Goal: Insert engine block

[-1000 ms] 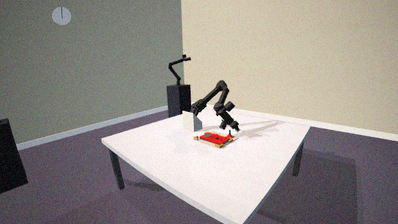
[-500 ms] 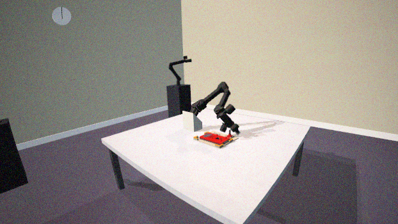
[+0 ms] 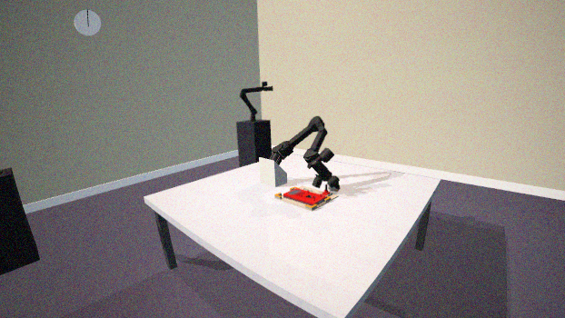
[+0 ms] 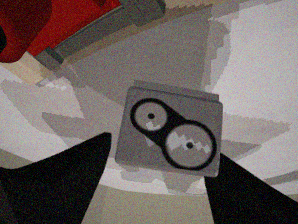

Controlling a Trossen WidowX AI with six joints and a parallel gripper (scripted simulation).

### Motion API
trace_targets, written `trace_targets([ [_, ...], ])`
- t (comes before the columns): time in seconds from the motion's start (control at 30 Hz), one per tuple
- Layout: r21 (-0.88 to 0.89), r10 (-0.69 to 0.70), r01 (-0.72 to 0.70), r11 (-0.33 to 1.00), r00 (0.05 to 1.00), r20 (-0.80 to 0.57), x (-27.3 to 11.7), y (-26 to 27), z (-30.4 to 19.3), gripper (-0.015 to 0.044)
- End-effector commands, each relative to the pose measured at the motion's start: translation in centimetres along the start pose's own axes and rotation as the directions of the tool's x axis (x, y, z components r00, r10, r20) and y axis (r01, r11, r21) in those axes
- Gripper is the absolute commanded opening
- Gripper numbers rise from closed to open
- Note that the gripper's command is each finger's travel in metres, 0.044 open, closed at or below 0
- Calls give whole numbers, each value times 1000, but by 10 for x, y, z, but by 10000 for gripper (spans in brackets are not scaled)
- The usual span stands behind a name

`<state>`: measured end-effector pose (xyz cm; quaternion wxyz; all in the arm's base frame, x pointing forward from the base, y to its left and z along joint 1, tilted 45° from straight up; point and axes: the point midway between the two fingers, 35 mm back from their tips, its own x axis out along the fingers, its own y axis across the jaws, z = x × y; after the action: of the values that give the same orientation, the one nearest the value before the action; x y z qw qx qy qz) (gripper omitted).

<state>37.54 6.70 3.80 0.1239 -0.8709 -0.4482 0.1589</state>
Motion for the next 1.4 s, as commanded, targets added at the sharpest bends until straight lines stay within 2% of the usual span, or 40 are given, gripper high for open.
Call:
trace_targets([
  [0.0,1,0,0,1000,1000,1,0,0,0,368],
  [0.1,1,0,0,1000,1000,1,0,0,0,440],
  [0.3,3,0,0,1000,1000,-2,-2,0,1,440],
  [0.67,30,8,-6,1000,999,-38,-44,0,6,440],
  [1.37,31,18,-17,999,999,-38,-43,3,7,440],
])
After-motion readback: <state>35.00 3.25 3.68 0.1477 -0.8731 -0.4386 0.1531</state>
